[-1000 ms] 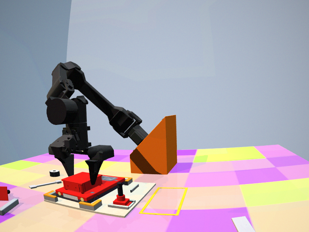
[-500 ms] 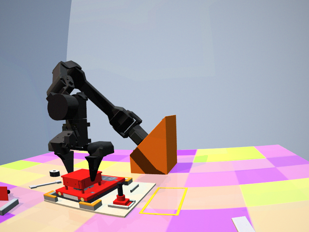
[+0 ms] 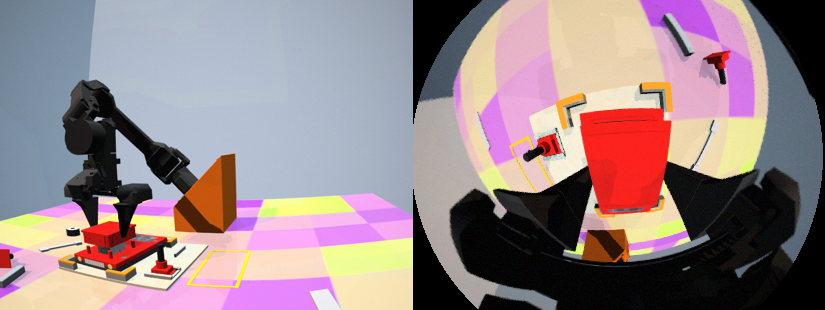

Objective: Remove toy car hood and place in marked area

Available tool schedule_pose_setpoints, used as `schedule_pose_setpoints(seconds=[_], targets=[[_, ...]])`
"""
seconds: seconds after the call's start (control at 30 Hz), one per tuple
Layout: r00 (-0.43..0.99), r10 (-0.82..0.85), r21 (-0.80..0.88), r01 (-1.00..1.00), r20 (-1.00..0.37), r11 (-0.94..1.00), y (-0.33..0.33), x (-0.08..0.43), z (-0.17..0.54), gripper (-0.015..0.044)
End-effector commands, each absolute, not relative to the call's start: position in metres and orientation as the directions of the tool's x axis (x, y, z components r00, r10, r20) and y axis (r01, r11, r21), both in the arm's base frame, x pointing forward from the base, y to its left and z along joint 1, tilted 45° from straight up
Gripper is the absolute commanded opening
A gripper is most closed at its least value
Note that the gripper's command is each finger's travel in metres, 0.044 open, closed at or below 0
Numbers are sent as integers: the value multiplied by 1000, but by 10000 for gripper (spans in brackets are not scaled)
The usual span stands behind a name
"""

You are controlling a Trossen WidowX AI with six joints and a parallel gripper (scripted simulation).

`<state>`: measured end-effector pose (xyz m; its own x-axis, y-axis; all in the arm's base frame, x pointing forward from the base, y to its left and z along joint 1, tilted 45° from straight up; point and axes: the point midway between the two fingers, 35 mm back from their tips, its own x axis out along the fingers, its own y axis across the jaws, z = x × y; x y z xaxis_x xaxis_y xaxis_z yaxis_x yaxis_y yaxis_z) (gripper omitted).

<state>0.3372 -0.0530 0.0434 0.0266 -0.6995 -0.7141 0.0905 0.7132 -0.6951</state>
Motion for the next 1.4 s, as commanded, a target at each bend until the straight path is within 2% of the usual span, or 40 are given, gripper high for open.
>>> schedule_pose_setpoints(seconds=[0.0,0.47,0.8,1.37], targets=[[32,-696,-691,100,-717,716,-50,339,48,0],[31,-695,-690,100,-718,717,-19,338,79,0],[34,-682,-681,38,-731,731,20,336,40,0],[33,-677,-674,71,-736,736,93,323,-25,0]])
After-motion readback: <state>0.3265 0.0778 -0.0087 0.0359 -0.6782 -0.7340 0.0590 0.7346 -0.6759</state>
